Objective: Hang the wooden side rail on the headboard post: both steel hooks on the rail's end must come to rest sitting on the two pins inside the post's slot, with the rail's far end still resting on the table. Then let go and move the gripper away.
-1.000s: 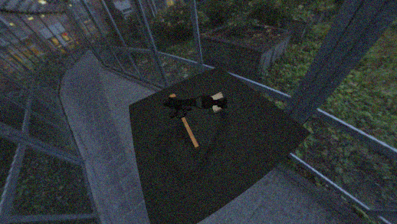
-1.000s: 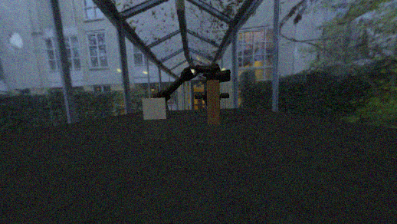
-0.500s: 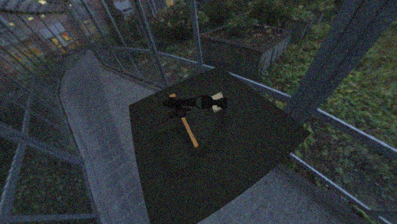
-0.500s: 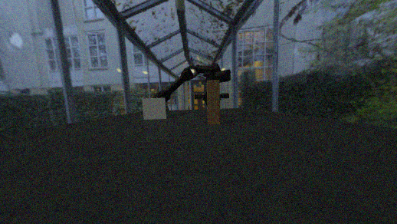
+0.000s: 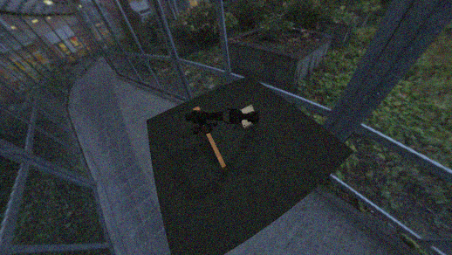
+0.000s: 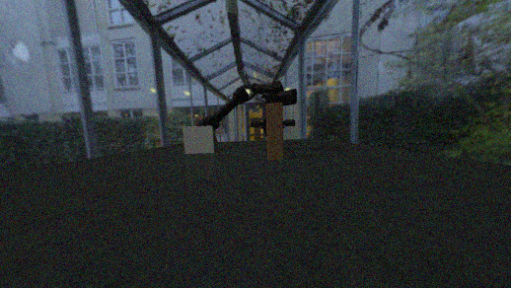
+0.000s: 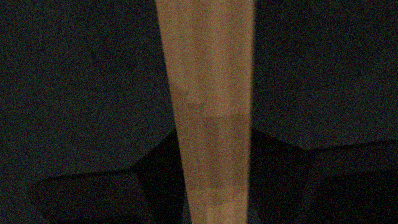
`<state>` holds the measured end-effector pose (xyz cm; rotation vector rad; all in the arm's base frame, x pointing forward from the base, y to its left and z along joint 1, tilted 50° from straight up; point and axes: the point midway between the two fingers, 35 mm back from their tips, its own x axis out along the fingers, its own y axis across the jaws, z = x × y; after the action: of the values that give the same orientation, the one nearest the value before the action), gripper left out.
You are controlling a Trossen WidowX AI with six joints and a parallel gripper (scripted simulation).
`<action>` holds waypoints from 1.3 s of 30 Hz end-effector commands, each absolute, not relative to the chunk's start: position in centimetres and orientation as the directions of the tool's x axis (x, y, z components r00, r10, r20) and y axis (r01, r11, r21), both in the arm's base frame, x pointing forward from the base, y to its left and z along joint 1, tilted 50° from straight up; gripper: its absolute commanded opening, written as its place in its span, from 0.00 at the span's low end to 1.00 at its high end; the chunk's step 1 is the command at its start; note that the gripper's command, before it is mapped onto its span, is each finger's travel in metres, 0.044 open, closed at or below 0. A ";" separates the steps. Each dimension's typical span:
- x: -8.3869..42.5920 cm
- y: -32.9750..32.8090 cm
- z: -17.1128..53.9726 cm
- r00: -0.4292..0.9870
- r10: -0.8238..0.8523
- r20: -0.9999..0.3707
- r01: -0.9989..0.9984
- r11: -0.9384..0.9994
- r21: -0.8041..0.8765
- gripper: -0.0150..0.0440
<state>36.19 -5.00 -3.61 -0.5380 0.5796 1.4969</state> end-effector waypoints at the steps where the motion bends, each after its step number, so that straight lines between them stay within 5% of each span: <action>1: 36.1 -5.5 -3.6 0.000 0.755 -0.656 -1.000 0.020 0.022 0.25; 39: 36.1 -5.8 -3.9 0.000 0.754 -0.656 -1.000 0.020 0.022 0.25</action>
<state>36.17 -5.25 -3.90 -0.5373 0.5803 1.4969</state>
